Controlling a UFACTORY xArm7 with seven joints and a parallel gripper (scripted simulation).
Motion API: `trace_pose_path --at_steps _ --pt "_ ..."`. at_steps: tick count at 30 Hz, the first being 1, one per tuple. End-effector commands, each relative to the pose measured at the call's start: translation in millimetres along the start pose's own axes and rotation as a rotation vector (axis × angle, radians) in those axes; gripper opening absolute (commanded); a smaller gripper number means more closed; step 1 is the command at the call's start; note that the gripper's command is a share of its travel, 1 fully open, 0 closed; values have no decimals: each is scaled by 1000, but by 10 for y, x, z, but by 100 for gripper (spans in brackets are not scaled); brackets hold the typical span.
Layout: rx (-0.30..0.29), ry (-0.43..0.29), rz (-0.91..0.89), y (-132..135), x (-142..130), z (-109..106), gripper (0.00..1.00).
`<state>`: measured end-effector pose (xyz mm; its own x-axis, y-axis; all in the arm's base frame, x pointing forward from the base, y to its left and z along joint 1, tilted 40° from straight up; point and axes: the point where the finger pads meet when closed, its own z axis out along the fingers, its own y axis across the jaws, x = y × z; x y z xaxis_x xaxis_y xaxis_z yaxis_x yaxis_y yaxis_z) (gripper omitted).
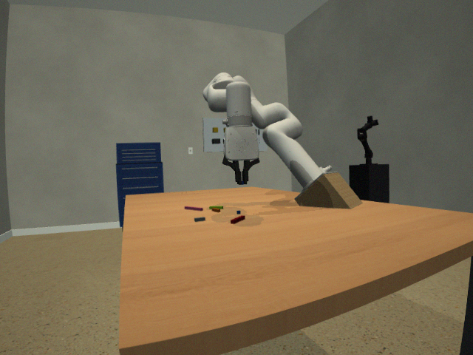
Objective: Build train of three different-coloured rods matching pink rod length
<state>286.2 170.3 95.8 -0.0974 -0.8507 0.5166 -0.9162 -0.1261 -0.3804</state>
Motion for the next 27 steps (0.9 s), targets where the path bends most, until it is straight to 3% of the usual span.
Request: trace_pose_path --at_steps 1,14,27 --pt "7 -11 -2 -16 -39 -32 4" --pt "7 -11 -2 -18 -43 274 4" --pt "7 -11 -2 -22 -50 773 4"
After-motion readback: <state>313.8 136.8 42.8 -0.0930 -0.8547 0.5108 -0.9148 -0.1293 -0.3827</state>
